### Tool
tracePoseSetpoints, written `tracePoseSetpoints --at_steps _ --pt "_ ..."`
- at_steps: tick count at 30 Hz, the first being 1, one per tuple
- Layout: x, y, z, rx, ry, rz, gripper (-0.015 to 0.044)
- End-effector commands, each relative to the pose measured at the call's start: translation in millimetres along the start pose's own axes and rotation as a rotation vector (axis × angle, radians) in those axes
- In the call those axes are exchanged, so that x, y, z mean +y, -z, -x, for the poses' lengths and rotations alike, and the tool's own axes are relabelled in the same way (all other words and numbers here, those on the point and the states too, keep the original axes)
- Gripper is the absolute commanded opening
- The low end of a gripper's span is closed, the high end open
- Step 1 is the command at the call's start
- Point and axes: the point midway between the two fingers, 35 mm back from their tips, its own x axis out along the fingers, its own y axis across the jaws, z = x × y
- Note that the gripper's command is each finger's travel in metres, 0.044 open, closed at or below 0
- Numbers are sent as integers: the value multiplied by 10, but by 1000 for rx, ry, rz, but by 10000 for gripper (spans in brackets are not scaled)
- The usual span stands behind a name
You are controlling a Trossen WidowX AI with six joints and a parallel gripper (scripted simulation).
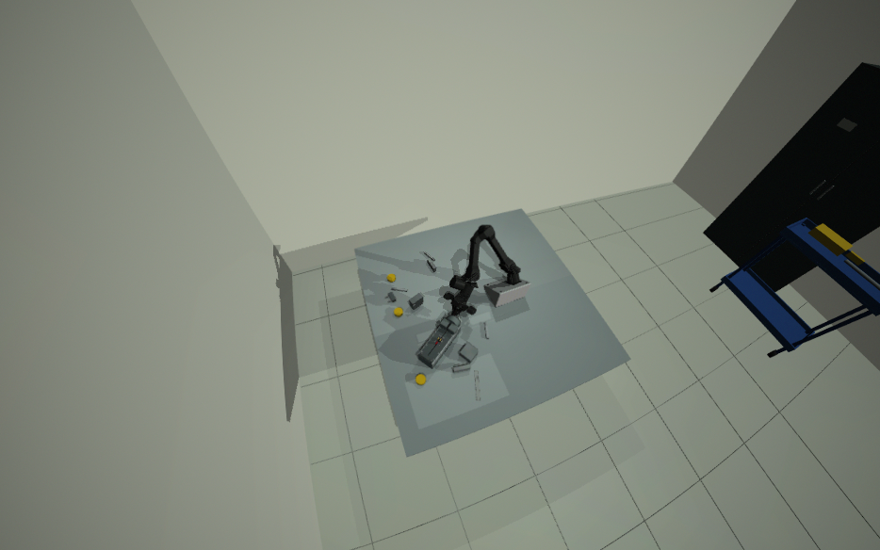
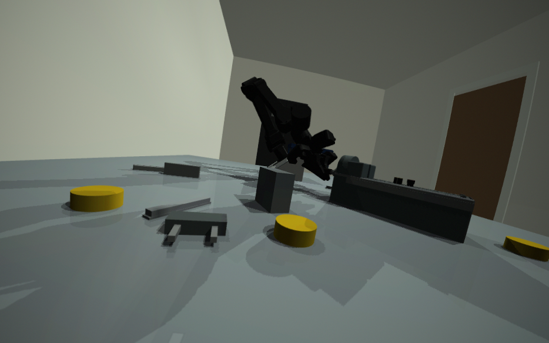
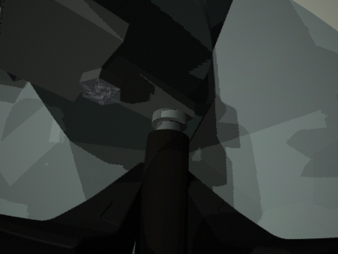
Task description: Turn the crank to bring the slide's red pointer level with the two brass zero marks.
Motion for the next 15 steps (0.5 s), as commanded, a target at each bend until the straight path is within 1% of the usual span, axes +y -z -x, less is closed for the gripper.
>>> tracePoseSetpoints --at_steps 1,15 --pt "54 57 -58 9 -7 1 0" --pt "140 92 -92 10 -7 1 0"
